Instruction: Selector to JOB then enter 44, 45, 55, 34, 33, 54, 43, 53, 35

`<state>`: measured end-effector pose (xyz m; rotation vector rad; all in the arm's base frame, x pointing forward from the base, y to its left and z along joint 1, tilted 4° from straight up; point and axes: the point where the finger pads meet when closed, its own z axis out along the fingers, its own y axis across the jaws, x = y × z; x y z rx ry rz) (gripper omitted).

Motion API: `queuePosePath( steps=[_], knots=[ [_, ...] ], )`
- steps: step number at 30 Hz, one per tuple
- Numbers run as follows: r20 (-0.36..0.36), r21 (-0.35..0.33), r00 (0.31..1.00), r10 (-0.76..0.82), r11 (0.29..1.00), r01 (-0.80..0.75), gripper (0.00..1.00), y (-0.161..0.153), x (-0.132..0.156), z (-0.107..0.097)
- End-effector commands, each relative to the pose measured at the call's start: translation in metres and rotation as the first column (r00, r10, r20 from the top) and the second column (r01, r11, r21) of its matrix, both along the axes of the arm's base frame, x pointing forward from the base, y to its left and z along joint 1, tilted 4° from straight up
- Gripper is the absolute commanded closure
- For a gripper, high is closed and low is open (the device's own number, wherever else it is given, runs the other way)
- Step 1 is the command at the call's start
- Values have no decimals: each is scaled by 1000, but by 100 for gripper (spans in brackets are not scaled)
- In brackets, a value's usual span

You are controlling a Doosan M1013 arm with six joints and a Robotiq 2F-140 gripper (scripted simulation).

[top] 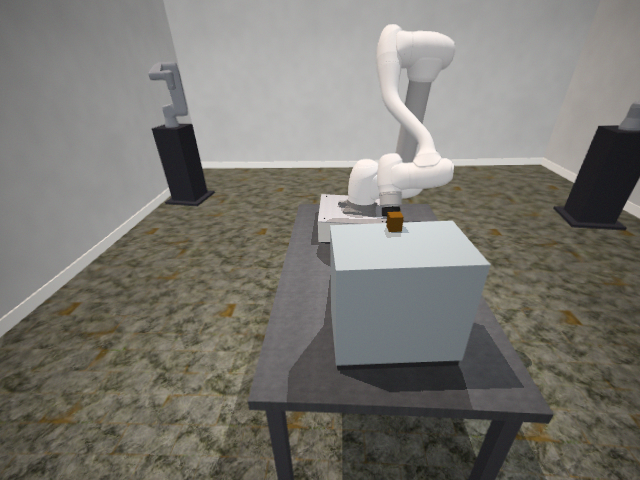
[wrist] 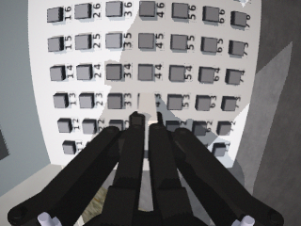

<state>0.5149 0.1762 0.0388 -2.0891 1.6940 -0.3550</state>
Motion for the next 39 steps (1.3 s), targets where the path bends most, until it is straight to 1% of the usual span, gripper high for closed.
queuePosePath(
  steps=[1, 10, 21, 24, 30, 32, 35, 39],
  knots=[
    [8, -3, 1000, 10, 1000, -9, 100, -1, -2, 9],
    [8, -3, 1000, 10, 1000, -9, 100, -3, -9, 21],
    [8, -3, 1000, 9, 1000, -9, 100, -5, -9, 24],
    [8, -3, 1000, 9, 1000, -9, 100, -12, 2, 28],
    [8, -3, 1000, 10, 1000, -9, 100, -50, 53, 48],
    [8, -3, 1000, 10, 1000, -9, 100, -50, 53, 48],
    [8, -3, 1000, 10, 1000, -9, 100, -58, 64, 52],
    [8, -3, 1000, 10, 1000, -9, 100, -58, 64, 52]
  ],
)
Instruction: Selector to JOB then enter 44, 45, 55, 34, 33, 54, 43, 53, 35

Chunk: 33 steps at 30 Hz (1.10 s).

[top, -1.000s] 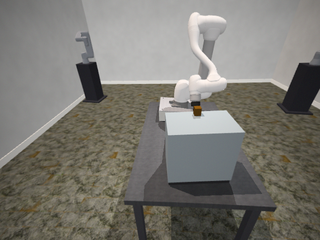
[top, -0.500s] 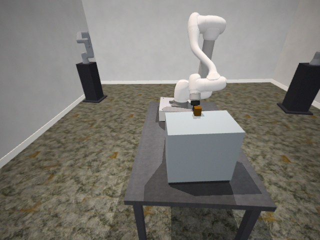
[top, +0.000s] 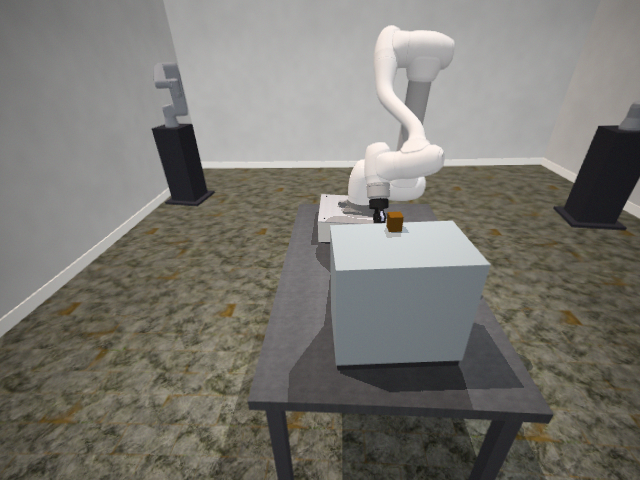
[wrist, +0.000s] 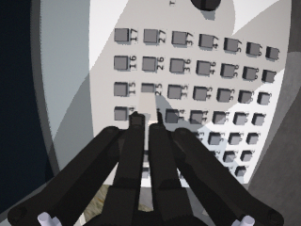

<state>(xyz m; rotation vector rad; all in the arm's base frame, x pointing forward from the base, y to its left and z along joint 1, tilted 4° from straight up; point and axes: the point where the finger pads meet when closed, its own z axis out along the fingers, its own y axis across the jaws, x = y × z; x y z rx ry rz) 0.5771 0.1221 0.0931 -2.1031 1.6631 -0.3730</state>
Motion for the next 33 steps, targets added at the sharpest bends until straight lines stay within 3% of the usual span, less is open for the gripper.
queuePosePath(
  steps=[1, 18, 33],
  knots=[
    [-8, 6, 1000, -11, 1000, 11, 100, -4, 2, -3],
    [-8, 6, 1000, -11, 1000, 11, 100, 0, 11, -20],
    [-8, 6, 1000, -11, 1000, 11, 100, 0, 12, -22]
  ],
)
